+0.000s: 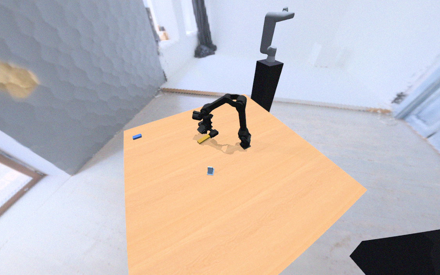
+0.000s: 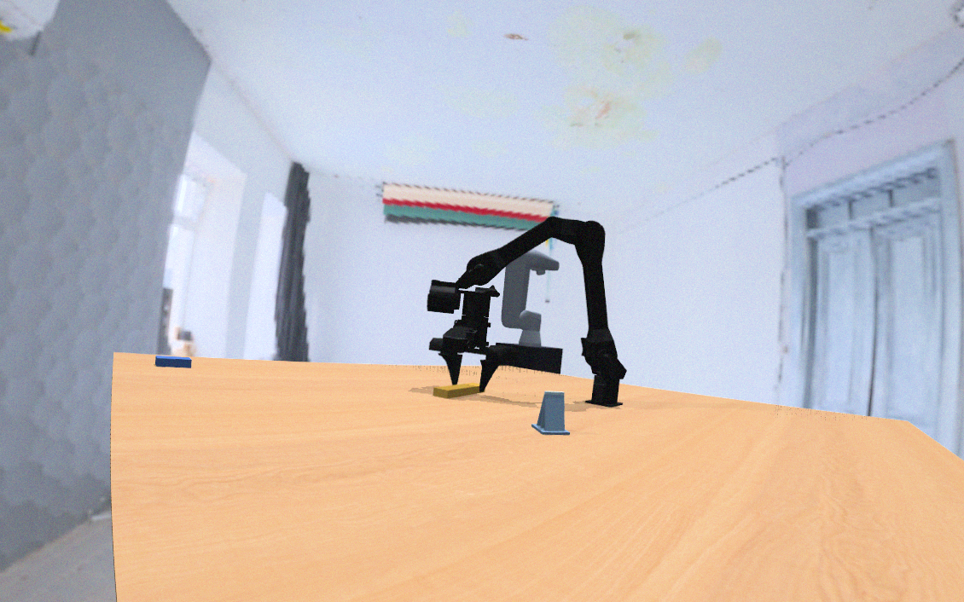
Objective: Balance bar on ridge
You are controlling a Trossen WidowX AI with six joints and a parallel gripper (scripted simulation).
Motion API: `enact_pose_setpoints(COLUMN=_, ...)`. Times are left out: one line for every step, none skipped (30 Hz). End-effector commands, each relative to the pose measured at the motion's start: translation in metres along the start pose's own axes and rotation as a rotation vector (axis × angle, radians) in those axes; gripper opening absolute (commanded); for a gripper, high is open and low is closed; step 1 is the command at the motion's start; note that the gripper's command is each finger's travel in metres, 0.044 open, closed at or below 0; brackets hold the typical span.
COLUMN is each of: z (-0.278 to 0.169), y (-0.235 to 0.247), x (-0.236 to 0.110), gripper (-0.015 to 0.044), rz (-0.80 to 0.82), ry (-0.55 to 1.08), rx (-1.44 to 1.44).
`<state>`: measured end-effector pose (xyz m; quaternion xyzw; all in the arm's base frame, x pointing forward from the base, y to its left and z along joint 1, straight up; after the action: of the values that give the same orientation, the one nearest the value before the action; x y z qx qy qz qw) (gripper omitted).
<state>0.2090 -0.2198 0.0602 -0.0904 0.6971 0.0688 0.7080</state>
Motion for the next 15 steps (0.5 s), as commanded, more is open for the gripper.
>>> enact_pose_setpoints(z=0.0006, y=0.0008, x=0.0015, gripper=0.0315, rz=0.006, ry=-0.004, rx=-0.005)
enact_pose_setpoints(z=0.0006, y=0.0008, x=0.0015, gripper=0.0315, rz=0.006, ry=-0.004, rx=-0.005)
enact_pose_setpoints(z=0.0, y=0.0001, x=0.0001, gripper=0.0289, rz=0.0, ry=0.0, rx=0.0)
enact_pose_setpoints(z=0.0, y=0.0001, x=0.0001, gripper=0.0263, rz=0.0, ry=0.0, rx=0.0)
enact_pose_setpoints(z=0.0, y=0.0001, x=0.0001, gripper=0.0236, rz=0.0, ry=0.0, rx=0.0)
enact_pose_setpoints(z=0.0, y=0.0001, x=0.0001, gripper=0.021, rz=0.0, ry=0.0, rx=0.0)
enact_pose_setpoints(z=0.0, y=0.0001, x=0.0001, gripper=0.0184, rz=0.0, ry=0.0, rx=0.0)
enact_pose_setpoints(z=0.0, y=0.0001, x=0.0001, gripper=0.0157, rz=0.0, ry=0.0, rx=0.0)
enact_pose_setpoints(z=0.0, y=0.0001, x=0.0001, gripper=0.0151, rz=0.0, ry=0.0, rx=0.0)
enact_pose_setpoints(z=0.0, y=0.0001, x=0.0001, gripper=0.0144, rz=0.0, ry=0.0, rx=0.0)
enact_pose_setpoints(z=0.0, y=0.0001, x=0.0001, gripper=0.0137, rz=0.0, ry=0.0, rx=0.0)
enact_pose_setpoints(z=0.0, y=0.0001, x=0.0001, gripper=0.0131, rz=0.0, ry=0.0, rx=0.0)
enact_pose_setpoints(z=0.0, y=0.0001, x=0.0001, gripper=0.0124, rz=0.0, ry=0.0, rx=0.0)
enact_pose_setpoints(z=0.0, y=0.0001, x=0.0001, gripper=0.0117, rz=0.0, ry=0.0, rx=0.0)
enact_pose_setpoints(z=0.0, y=0.0001, x=0.0001, gripper=0.0111, rz=0.0, ry=0.0, rx=0.0)
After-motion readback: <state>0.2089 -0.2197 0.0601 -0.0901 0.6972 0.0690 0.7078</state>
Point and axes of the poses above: the point midway between the two fingers, 35 mm back from their tips, its own x axis out along the fingers, its own y axis across the jaws, z = x × y, the point moved 1 cm from there along -x, back along the fingers, and after that the axes turned 1 degree about x, right-handed, at the moved point
